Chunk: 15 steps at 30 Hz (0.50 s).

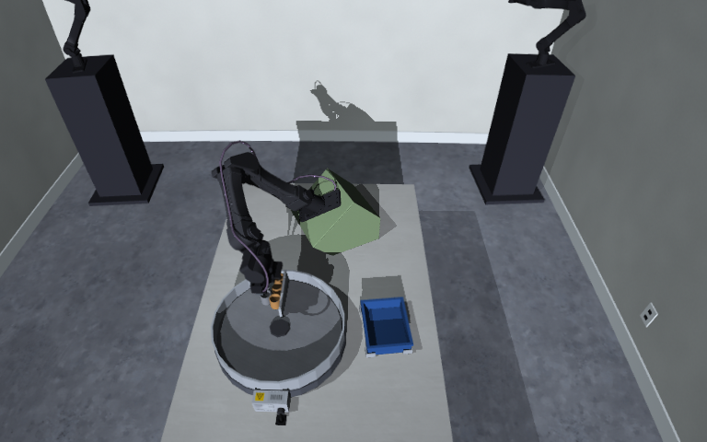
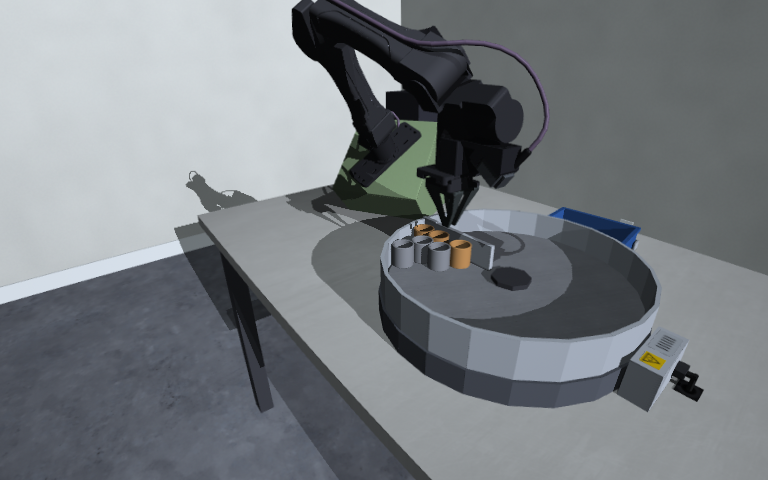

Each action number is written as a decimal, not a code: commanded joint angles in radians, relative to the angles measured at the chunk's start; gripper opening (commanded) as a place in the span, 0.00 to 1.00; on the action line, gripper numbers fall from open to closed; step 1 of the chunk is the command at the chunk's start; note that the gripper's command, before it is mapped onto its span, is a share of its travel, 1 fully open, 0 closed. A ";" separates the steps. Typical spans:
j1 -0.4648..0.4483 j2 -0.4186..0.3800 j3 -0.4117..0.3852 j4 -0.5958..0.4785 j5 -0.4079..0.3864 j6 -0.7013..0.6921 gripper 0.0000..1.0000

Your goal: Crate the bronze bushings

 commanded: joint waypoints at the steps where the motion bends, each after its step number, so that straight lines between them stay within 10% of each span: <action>1: 0.028 -0.016 0.040 -0.014 0.005 0.004 0.15; 15: 0.028 -0.016 0.040 -0.014 0.005 0.004 0.15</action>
